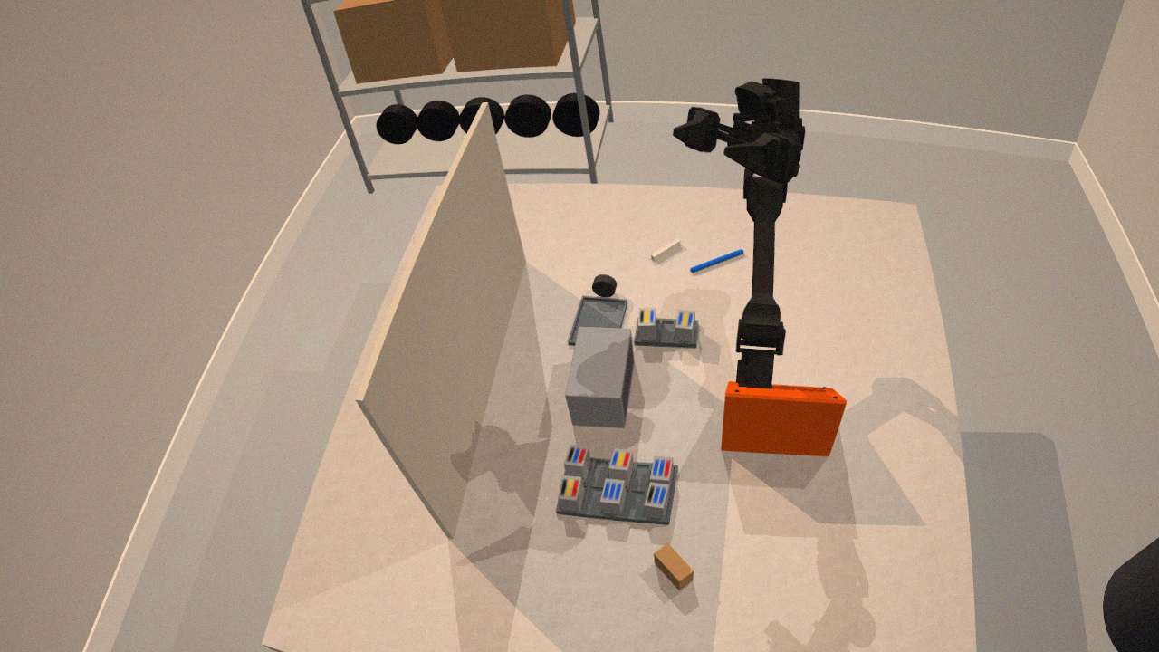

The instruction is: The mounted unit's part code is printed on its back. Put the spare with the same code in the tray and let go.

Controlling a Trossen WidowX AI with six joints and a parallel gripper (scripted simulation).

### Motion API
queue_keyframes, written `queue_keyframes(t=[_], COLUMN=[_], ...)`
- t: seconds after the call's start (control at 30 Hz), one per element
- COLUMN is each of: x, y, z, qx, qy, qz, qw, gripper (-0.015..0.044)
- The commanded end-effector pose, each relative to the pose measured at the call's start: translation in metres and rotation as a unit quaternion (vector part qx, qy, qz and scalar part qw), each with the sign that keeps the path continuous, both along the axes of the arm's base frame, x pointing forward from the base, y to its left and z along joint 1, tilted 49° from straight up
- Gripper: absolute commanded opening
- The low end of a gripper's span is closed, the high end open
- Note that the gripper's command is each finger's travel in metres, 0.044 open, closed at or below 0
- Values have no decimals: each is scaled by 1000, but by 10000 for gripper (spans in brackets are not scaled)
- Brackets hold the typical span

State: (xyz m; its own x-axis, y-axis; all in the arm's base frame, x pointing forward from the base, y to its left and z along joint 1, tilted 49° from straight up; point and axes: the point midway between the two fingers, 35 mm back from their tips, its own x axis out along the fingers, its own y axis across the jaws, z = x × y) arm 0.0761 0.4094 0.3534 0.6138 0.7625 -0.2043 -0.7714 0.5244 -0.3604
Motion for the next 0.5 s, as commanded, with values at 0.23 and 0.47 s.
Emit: queue_keyframes(t=[0.23, 0.47], x=[119, 175], y=[-19, -51], z=[-87, -131], qx=[-145, -214], qy=[63, 110], qz=[-169, -260], qw=[973, 935], gripper=[440, 440])
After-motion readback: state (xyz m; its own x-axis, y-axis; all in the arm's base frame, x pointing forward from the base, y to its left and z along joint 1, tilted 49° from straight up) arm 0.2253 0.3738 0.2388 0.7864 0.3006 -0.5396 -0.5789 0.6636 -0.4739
